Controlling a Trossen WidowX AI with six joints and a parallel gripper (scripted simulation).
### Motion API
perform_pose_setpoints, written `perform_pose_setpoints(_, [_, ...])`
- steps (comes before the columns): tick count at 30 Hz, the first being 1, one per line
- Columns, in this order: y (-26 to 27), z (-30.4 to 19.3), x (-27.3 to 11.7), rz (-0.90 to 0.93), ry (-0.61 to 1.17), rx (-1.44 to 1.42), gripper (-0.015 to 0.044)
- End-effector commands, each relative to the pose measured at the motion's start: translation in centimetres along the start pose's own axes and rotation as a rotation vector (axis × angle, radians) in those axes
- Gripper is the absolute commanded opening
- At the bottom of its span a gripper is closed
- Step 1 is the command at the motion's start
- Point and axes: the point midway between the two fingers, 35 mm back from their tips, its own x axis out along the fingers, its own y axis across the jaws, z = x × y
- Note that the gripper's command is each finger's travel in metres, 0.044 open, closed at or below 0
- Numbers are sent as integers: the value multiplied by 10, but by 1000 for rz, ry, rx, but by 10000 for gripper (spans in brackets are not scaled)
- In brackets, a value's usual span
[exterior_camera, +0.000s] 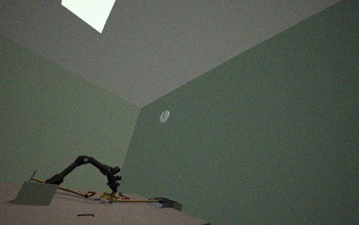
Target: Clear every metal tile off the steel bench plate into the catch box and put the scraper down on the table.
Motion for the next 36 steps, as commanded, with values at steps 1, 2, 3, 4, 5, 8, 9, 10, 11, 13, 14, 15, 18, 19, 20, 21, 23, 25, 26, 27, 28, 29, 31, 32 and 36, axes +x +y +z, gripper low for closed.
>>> perform_pose_setpoints(1, [0,10,2,-2,-14,-5,0])
perform_pose_setpoints(2, [0,11,3,-2,-14,-5,0])
perform_pose_setpoints(3, [-1,12,4,-2,-14,-5,0])
perform_pose_setpoints(4, [-1,13,5,-2,-14,-6,0])
perform_pose_setpoints(5, [-1,5,4,0,-2,-1,0])
perform_pose_setpoints(8, [-1,5,4,0,-2,-1,0])
perform_pose_setpoints(9, [-1,5,4,0,-2,-1,0])
perform_pose_setpoints(10, [-1,5,4,0,-2,-1,0])
perform_pose_setpoints(11, [-1,5,4,0,-2,-1,0])
perform_pose_setpoints(13, [-1,5,4,0,-2,-1,0])
perform_pose_setpoints(14, [-1,5,4,0,-2,-1,0])
perform_pose_setpoints(15, [-1,5,4,0,-2,-1,0])
perform_pose_setpoints(18, [-1,5,4,0,-2,-1,0])
perform_pose_setpoints(19, [-1,5,4,0,-2,-1,0])
perform_pose_setpoints(20, [-1,5,4,0,-3,-1,0])
perform_pose_setpoints(21, [-1,5,4,0,-3,-1,0])
perform_pose_setpoints(23, [-2,6,4,0,-6,-2,0])
perform_pose_setpoints(25, [-2,6,4,0,-7,-2,0])
perform_pose_setpoints(26, [-2,6,4,0,-7,-2,0])
perform_pose_setpoints(27, [-2,6,3,0,-7,-2,0])
perform_pose_setpoints(28, [-2,5,2,-1,-7,-2,0])
perform_pose_setpoints(29, [-2,4,1,-1,-7,-2,0])
perform_pose_setpoints(31, [-2,3,-2,-1,-7,-2,0])
perform_pose_setpoints(32, [-2,2,-3,-1,-7,-2,0])
perform_pose_setpoints(36, [-2,-2,-8,-2,-7,-2,0])
